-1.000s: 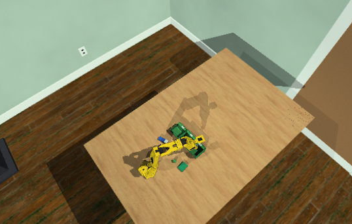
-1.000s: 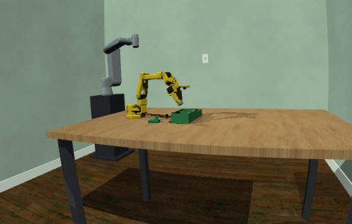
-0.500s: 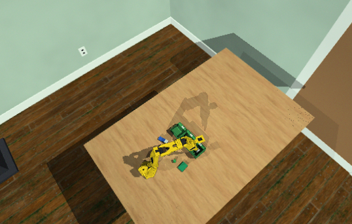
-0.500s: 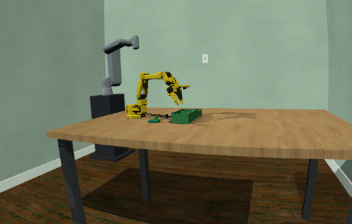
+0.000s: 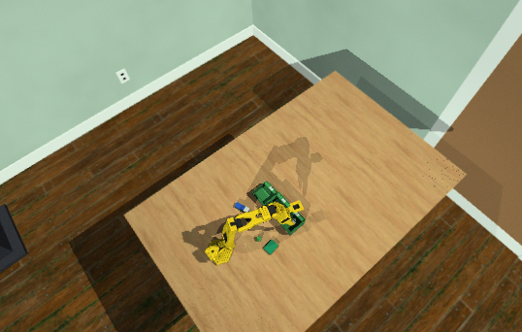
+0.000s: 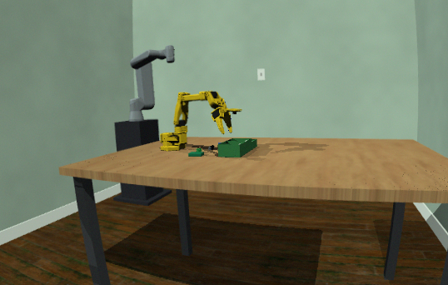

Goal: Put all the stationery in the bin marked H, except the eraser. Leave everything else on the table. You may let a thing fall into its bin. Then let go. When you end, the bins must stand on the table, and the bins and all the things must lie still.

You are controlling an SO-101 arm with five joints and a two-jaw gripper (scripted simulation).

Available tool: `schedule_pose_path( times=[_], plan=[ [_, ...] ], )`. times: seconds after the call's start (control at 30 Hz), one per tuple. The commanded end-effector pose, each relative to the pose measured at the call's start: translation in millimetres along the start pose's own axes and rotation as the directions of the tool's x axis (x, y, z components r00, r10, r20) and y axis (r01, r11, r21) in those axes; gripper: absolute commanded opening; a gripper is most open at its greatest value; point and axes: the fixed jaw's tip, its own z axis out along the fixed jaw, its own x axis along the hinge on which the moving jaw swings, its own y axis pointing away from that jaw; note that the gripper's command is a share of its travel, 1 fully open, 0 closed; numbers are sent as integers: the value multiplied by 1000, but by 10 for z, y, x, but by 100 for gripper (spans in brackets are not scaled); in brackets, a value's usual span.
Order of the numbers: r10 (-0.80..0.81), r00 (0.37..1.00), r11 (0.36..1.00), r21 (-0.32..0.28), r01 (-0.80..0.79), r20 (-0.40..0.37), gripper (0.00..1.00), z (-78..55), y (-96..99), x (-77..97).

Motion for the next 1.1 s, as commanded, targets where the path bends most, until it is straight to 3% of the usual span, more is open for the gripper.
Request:
schedule_pose_path(
  times=[0.0, 0.27, 0.6, 0.7, 0.83, 0.9, 1.07],
  plan=[
    [12, 997, 1000, 2, -13, 78, 26, -289, -21, -153],
    [12, 997, 1000, 2, -13, 78, 26, -547, -20, -149],
    [-19, 999, 1000, 13, 18, 44, 27, -525, -70, -76],
    [-88, 996, 996, 25, 88, -35, 28, -460, -175, 96],
    [-216, 957, 975, 2, 221, -191, 30, -368, -355, 467],
    [-216, 957, 975, 2, 221, -191, 30, -368, -355, 467],
    [-361, 865, 932, -104, 347, -347, 34, -324, -504, 943]
  ],
)
